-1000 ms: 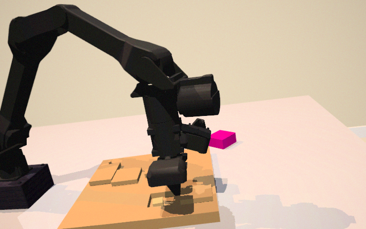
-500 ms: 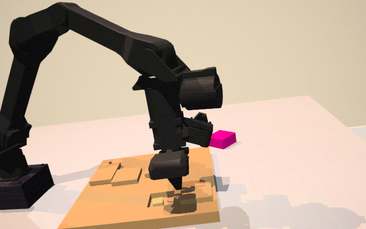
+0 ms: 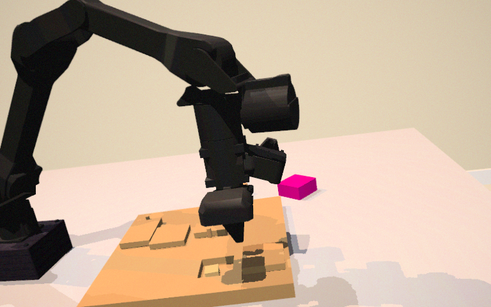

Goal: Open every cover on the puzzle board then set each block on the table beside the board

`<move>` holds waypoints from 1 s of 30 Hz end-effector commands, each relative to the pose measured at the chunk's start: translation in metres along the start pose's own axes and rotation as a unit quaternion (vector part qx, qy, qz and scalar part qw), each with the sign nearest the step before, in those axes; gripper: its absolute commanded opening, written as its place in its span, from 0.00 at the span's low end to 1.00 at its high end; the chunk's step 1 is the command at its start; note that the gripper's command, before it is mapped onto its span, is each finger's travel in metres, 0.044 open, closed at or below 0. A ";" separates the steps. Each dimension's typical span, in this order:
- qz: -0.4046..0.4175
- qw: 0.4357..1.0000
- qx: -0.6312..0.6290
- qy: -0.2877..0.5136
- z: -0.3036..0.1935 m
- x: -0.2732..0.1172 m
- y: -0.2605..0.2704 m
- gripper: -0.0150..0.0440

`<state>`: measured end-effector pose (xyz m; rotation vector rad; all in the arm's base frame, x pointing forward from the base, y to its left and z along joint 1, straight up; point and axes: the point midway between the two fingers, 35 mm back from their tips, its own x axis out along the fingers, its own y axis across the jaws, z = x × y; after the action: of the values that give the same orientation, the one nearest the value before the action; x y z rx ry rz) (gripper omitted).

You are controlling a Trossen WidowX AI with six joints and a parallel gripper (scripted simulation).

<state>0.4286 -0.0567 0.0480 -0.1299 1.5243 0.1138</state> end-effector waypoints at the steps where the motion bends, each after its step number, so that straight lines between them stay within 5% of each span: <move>1: 0.002 1.000 0.002 0.000 0.001 -0.006 0.001 0.25; 10: 0.000 1.000 0.014 0.000 0.000 -0.011 0.004 0.25; 30: 0.003 0.903 0.430 0.002 -0.060 -0.027 0.101 0.25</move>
<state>0.3726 0.0187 0.0716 0.4388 1.4820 -0.4165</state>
